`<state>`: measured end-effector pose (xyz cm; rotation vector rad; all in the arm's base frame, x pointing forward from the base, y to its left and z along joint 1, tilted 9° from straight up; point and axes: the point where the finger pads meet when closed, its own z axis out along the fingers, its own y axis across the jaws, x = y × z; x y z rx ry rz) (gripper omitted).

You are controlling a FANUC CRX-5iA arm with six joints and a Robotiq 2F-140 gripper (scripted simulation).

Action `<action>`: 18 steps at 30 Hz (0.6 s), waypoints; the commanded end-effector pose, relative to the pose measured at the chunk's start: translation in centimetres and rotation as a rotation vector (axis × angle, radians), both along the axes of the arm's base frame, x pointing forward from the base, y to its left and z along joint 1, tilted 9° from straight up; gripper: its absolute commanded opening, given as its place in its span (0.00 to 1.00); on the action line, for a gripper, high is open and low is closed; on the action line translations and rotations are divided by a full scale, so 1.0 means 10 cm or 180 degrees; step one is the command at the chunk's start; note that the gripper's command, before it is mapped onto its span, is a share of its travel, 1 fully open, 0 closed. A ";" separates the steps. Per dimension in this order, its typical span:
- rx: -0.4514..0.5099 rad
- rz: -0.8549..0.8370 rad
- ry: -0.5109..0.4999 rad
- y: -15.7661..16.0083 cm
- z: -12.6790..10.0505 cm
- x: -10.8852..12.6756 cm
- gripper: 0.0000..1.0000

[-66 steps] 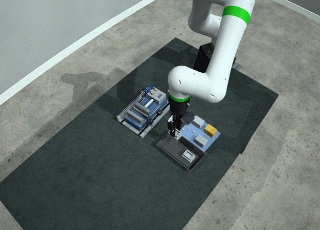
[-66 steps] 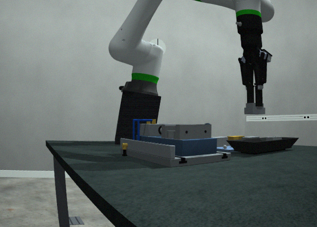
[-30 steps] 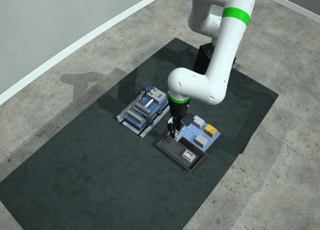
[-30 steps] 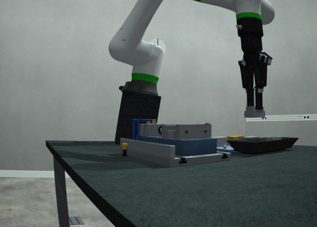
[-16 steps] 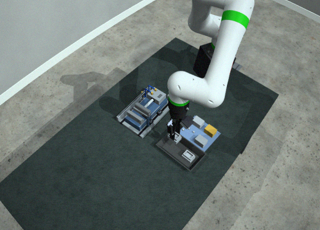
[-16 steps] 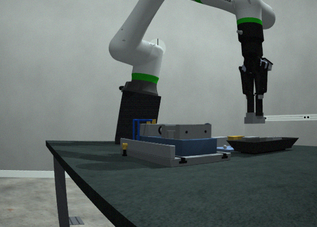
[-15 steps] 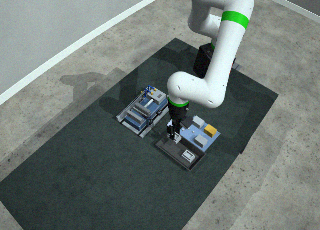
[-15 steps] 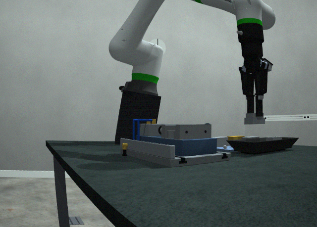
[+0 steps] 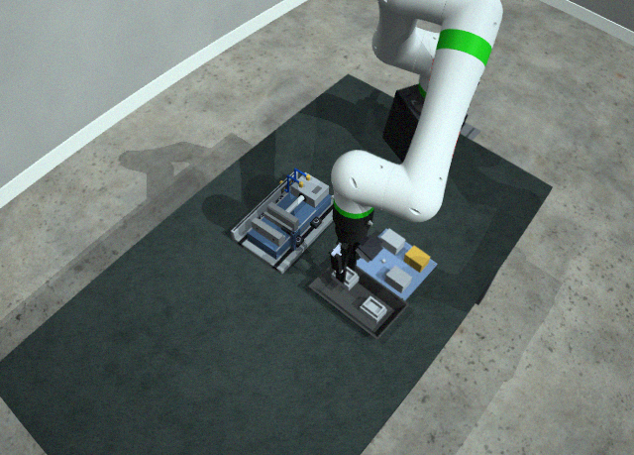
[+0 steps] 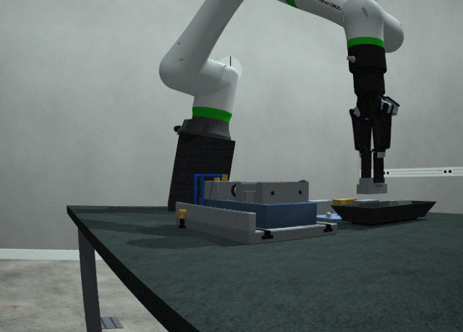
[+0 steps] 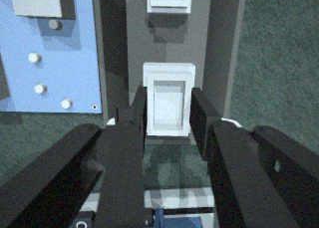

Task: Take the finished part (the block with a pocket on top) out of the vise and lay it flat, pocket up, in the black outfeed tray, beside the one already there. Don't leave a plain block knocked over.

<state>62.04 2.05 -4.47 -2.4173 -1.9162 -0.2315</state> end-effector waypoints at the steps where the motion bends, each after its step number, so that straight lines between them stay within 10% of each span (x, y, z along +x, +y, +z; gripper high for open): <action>1: -0.0001 0.0000 -0.0008 0.01 -0.05 0.02 0.10; 18: -0.0001 0.0000 -0.0008 0.04 -0.28 0.04 0.10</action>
